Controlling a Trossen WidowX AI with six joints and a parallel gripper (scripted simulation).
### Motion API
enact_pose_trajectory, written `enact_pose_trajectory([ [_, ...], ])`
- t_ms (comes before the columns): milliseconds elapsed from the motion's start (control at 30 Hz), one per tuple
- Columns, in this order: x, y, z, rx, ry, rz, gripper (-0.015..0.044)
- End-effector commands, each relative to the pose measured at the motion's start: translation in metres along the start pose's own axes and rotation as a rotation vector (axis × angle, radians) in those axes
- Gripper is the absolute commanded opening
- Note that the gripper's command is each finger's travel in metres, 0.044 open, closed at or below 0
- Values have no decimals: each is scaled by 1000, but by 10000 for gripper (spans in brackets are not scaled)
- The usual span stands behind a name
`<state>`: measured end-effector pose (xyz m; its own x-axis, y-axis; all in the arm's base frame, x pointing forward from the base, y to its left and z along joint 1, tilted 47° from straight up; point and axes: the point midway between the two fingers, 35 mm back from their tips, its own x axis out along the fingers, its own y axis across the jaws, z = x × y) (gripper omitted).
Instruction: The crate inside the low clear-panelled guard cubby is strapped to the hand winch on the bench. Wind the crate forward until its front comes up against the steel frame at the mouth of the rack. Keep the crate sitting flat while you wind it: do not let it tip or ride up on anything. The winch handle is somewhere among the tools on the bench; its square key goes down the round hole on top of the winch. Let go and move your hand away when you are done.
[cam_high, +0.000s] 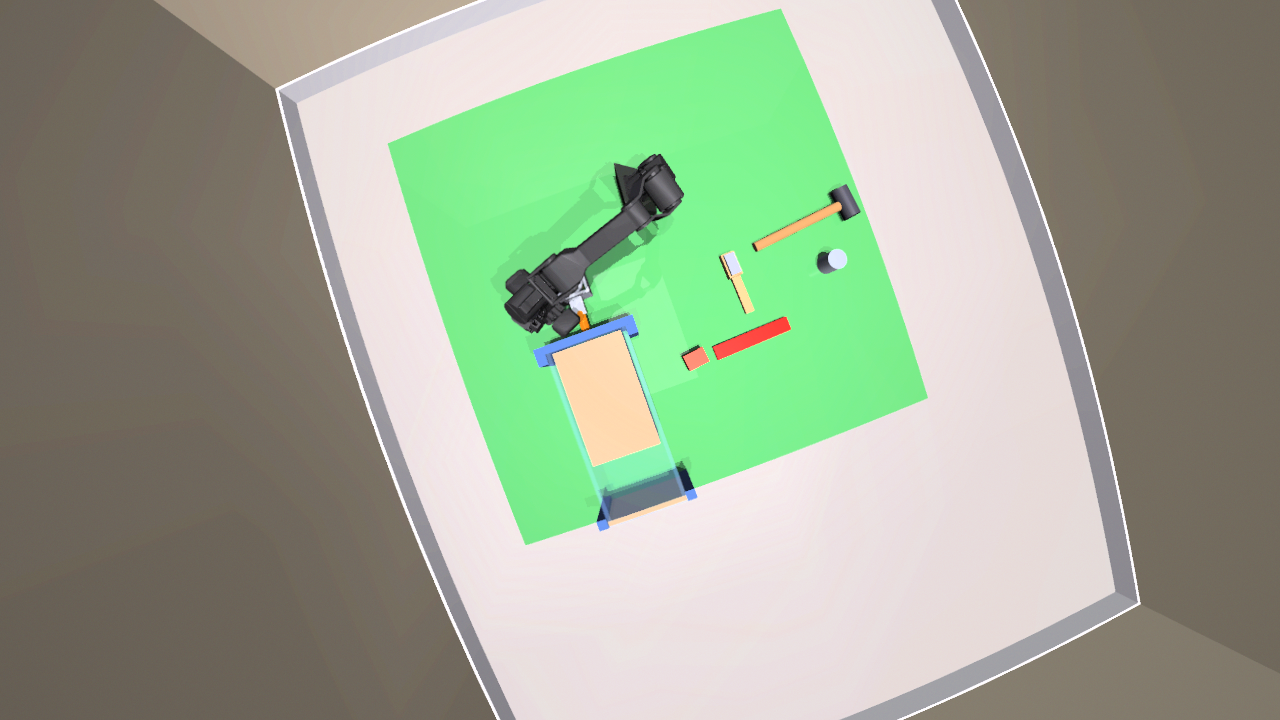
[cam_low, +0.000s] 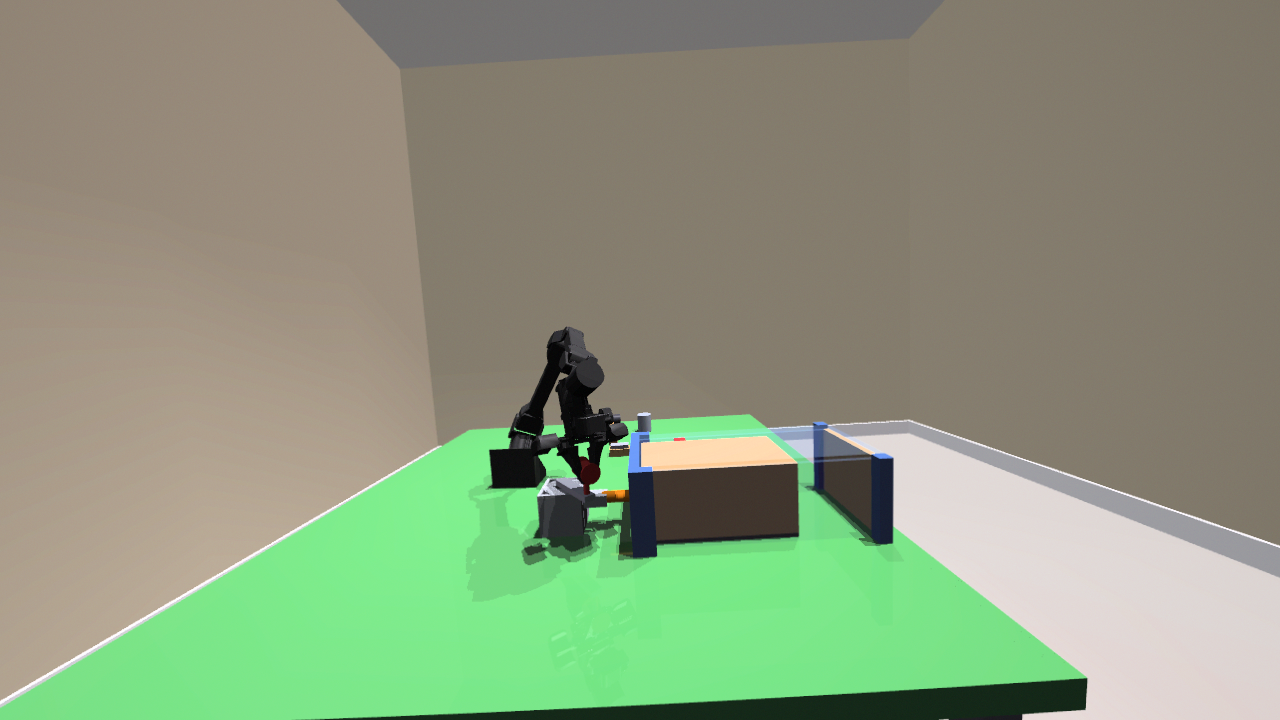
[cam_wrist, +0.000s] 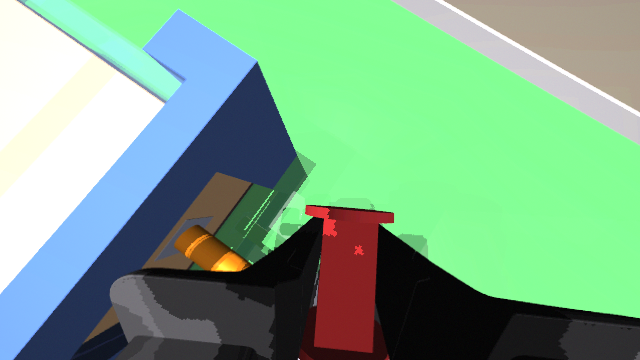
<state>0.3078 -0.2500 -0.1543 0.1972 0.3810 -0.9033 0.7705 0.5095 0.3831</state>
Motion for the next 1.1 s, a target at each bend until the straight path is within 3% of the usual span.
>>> enact_pose_trajectory([
  [0,-2,27,-13,-15,35,43,0],
  [433,-4,29,-11,-21,14,25,0],
  [967,-4,31,-12,-23,17,24,420],
  [1067,-4,31,-12,-23,17,24,440],
])
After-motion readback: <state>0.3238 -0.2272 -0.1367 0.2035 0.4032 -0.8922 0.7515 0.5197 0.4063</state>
